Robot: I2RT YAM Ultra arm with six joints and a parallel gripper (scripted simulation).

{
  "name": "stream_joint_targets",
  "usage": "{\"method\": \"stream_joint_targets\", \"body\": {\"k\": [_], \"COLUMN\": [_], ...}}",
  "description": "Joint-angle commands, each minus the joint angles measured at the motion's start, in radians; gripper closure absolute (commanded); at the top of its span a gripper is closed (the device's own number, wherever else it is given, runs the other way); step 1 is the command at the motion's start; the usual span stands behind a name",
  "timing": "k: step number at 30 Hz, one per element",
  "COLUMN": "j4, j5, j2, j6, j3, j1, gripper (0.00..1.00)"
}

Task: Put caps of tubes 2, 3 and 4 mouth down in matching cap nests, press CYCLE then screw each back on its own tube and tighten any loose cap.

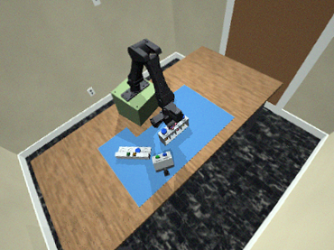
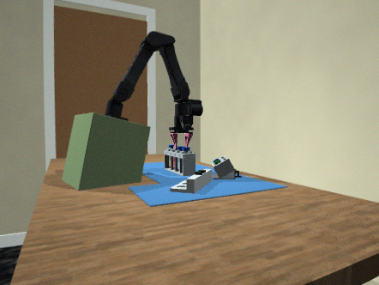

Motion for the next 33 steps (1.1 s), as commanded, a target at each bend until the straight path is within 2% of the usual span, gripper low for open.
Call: {"method": "stream_joint_targets", "body": {"k": [1,2,16,23,25,33], "j4": [0.006,0.006,0.006,0.005,0.005,0.004], "j5": [0.007,0.007,0.007,0.007,0.007,0.007], "j2": [-0.006,-0.006,-0.006,-0.006,-0.006,-0.007], "j6": [0.001,0.001,0.001,-0.349,-0.349,-0.749], "j3": [0.002,0.001,0.001,0.001,0.001,0.001], "j1": [0.000,0.000,0.000,0.001,0.001,0.001], "gripper": [0.51,1.00,1.00,1.00,1.00,1.00]}}
